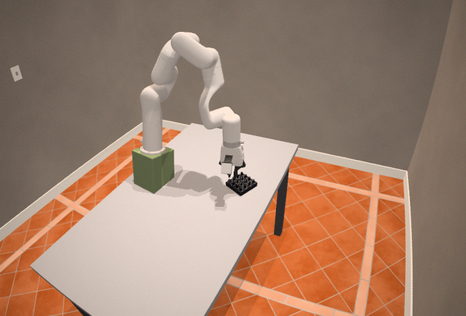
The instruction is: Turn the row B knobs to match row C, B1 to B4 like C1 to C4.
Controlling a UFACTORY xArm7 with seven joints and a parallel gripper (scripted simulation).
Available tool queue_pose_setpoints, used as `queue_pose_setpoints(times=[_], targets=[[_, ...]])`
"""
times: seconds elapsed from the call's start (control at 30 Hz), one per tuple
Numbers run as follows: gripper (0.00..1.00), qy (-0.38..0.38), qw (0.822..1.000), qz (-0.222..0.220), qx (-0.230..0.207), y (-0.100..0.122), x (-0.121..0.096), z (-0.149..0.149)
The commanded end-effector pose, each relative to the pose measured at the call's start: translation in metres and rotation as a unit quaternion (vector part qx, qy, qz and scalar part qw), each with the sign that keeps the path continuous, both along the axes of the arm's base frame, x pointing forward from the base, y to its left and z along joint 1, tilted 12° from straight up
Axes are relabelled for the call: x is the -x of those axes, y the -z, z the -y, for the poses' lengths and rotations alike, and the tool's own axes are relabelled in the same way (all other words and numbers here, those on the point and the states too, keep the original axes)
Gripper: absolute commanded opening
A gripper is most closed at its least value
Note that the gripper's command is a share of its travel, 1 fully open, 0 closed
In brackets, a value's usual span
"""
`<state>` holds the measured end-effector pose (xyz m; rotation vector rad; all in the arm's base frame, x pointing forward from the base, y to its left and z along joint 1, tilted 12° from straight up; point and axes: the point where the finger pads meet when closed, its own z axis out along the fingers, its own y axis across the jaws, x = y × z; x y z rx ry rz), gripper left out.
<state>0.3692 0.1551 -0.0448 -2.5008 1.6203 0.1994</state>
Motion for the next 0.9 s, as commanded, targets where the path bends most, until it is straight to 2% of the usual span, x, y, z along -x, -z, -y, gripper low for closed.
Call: queue_pose_setpoints(times=[0.0,0.2,0.4,0.47,0.5,0.63,0.87], targets=[[0.19,-0.075,0.997,0.021,-0.01,-0.003,-0.001,0.0],[0.19,-0.165,0.985,0.04,-0.012,-0.005,-0.002,0.001],[0.19,-0.255,0.965,0.06,-0.014,-0.008,-0.002,0.001],[0.19,-0.255,0.965,0.06,-0.014,-0.008,-0.002,0.001],[0.19,-0.292,0.954,0.068,-0.014,-0.009,-0.002,0.001],[0.19,-0.344,0.935,0.08,-0.015,-0.01,-0.002,0.002],[0.19,-0.439,0.893,0.101,-0.016,-0.013,-0.003,0.002]])
